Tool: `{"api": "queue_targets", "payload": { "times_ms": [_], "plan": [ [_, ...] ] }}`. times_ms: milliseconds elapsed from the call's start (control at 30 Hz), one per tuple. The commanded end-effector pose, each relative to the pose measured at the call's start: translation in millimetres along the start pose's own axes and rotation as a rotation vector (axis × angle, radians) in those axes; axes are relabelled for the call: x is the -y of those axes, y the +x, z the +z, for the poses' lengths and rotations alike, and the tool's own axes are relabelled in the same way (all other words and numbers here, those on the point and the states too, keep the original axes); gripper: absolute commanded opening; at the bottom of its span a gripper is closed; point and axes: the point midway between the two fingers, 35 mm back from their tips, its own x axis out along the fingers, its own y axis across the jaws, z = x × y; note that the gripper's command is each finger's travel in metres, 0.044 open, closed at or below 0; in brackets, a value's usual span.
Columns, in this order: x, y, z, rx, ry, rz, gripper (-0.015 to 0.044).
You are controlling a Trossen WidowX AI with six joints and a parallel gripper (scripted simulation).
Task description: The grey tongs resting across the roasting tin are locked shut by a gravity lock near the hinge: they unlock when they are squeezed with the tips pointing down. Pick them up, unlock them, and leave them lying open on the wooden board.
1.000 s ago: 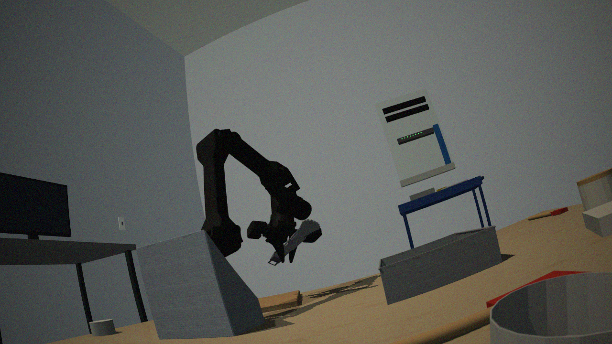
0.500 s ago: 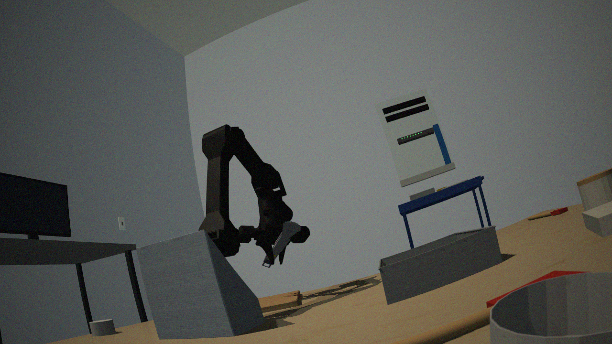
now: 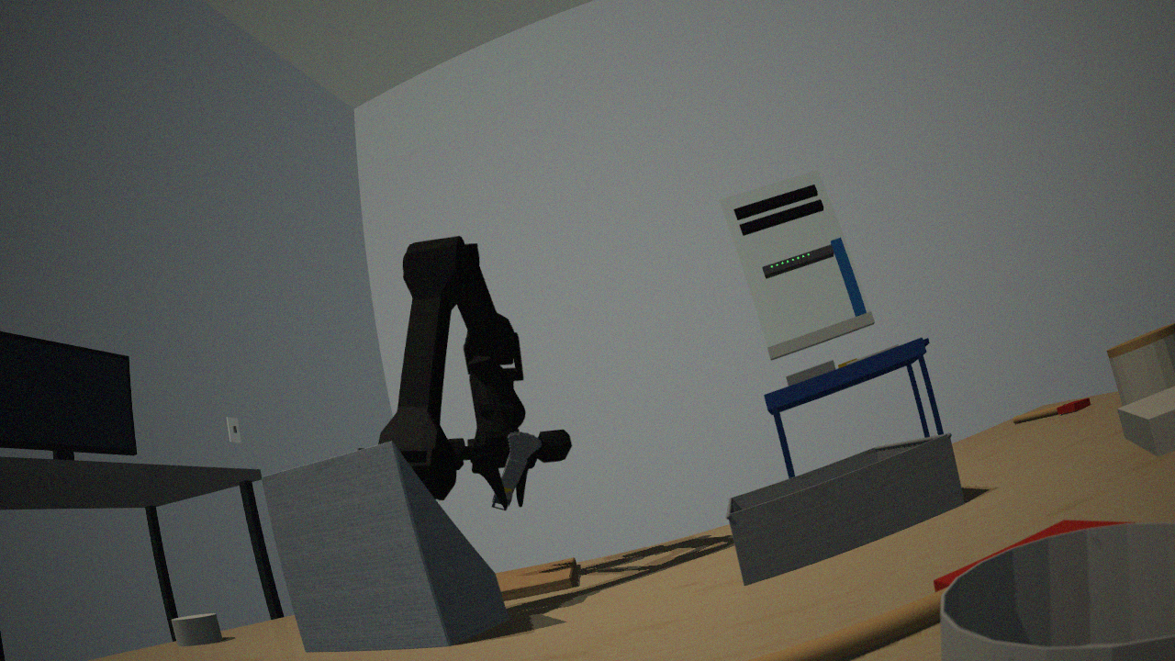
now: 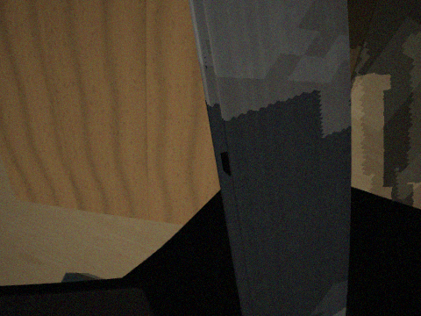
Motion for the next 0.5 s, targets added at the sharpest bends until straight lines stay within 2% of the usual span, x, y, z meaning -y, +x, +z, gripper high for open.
{"api": "queue_targets", "payload": {
  "times_ms": [0,467],
  "plan": [
    [-5,-4,5,0.018,0.030,-0.018,-0.0150],
    [-27,-18,22,0.103,0.132,-0.054,-0.0150]
  ]
}}
